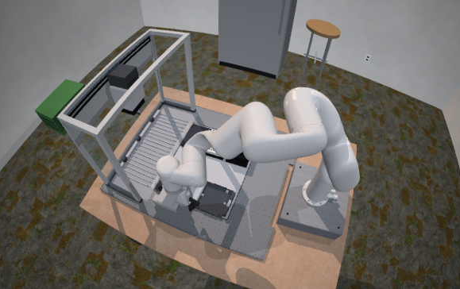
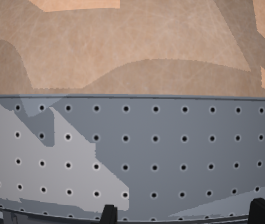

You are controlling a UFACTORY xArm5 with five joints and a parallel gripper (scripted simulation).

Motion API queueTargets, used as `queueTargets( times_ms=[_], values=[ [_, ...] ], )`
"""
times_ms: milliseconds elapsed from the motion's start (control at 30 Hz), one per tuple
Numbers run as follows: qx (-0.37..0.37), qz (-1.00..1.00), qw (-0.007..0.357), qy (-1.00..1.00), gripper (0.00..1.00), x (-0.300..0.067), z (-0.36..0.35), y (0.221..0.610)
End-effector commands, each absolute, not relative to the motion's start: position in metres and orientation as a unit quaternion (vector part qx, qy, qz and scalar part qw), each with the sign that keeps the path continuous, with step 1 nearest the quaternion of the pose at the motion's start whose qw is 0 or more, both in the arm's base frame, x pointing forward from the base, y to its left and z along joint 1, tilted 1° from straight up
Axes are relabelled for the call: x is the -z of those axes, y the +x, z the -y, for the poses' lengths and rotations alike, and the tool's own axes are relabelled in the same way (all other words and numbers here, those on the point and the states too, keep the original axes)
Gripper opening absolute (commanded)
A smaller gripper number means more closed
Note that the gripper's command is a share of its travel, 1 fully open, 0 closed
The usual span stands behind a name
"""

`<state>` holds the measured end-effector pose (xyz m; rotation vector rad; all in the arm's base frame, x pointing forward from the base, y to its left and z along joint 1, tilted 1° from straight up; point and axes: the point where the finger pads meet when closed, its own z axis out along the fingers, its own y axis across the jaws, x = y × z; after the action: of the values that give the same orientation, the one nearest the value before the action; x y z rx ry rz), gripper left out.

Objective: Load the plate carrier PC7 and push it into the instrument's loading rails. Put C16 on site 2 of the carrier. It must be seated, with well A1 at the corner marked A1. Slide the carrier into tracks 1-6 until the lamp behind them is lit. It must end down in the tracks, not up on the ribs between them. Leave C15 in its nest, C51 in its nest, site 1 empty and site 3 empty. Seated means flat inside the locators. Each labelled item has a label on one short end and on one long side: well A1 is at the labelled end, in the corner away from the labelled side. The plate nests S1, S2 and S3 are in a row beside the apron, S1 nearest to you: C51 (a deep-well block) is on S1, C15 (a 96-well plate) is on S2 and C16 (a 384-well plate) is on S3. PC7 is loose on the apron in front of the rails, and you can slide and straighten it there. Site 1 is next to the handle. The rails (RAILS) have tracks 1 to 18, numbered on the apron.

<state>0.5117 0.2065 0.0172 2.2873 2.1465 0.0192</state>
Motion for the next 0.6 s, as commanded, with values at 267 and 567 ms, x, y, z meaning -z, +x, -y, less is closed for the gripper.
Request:
queueTargets(
  times_ms=[267, 567],
  values=[
    [-0.008, -0.684, 0.003, 0.729, 1.0, 0.002, -0.207, 0.513],
    [-0.008, -0.684, 0.003, 0.729, 1.0, 0.013, -0.207, 0.514]
  ],
)
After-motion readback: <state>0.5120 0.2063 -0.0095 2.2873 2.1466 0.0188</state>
